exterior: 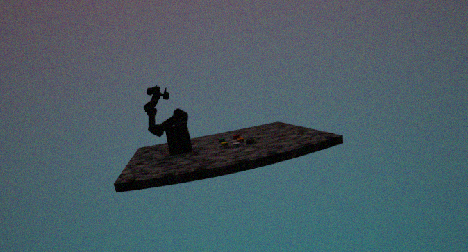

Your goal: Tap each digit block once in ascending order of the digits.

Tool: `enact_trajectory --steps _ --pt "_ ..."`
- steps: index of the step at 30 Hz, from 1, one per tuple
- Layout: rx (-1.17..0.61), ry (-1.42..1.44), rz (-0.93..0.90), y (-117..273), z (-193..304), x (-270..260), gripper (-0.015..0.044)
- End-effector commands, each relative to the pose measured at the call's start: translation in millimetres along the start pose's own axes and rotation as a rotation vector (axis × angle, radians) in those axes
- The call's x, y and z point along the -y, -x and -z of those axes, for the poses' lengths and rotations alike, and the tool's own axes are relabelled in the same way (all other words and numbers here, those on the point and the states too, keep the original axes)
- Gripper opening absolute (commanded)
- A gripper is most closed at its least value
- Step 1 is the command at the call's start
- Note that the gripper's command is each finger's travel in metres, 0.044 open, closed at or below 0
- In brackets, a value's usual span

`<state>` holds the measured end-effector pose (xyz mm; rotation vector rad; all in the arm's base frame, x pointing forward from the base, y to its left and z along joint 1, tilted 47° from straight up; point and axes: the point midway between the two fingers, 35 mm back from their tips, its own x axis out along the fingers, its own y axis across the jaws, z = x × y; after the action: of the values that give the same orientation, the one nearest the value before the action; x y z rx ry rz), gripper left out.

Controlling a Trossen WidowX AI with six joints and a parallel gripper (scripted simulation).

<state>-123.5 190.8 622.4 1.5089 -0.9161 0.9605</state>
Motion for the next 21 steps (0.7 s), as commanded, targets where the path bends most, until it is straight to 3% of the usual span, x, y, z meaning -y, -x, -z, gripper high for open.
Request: enact_trajectory --steps 1,13,21 --pt "0.005 0.009 0.005 -1 -3 1 0.04" --pt "0.223 0.342 0.376 -75 -149 98 0.04" --pt "0.275 0.537 0.707 -91 -252 185 0.04"
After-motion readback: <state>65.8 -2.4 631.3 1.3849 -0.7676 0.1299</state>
